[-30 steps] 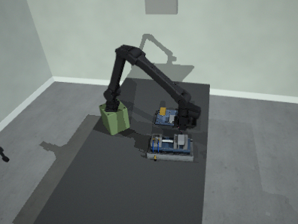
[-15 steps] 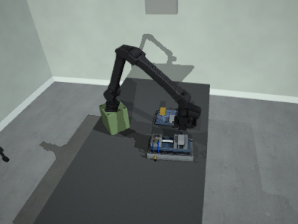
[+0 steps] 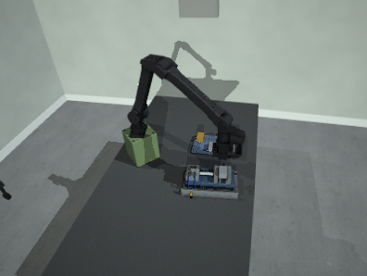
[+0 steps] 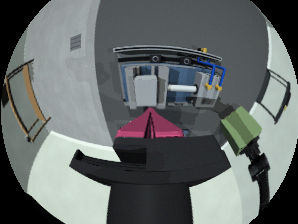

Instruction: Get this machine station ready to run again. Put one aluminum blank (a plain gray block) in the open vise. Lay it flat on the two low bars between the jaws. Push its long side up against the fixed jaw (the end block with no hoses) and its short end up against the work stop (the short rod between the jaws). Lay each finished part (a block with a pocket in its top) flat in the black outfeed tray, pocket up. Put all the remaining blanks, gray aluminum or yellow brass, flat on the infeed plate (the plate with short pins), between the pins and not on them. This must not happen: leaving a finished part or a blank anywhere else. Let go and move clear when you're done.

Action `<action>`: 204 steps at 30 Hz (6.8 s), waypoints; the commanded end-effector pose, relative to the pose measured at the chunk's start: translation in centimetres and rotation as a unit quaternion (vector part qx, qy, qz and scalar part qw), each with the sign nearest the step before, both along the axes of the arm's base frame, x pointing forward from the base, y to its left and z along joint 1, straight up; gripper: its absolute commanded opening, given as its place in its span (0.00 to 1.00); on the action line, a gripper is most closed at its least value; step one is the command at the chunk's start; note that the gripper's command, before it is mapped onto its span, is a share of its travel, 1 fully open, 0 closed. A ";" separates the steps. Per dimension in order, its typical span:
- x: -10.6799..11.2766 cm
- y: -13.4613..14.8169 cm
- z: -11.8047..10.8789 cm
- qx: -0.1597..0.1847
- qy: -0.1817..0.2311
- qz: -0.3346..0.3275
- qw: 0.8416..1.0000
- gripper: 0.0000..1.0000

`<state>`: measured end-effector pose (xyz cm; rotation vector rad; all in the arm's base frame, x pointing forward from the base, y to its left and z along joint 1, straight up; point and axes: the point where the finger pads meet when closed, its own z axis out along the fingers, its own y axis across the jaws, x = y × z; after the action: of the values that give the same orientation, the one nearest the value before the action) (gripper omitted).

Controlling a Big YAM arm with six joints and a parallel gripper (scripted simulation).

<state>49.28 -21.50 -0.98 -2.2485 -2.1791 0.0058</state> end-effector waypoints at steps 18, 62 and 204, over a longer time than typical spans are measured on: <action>-0.6 -0.9 3.3 -0.014 -0.033 0.006 0.999 0.00; -2.1 0.0 -1.4 -0.002 -0.007 0.007 1.000 0.00; -1.9 -0.3 -4.4 -0.004 -0.013 0.004 1.000 0.00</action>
<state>46.72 -21.84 -6.66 -2.2550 -2.1730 0.0052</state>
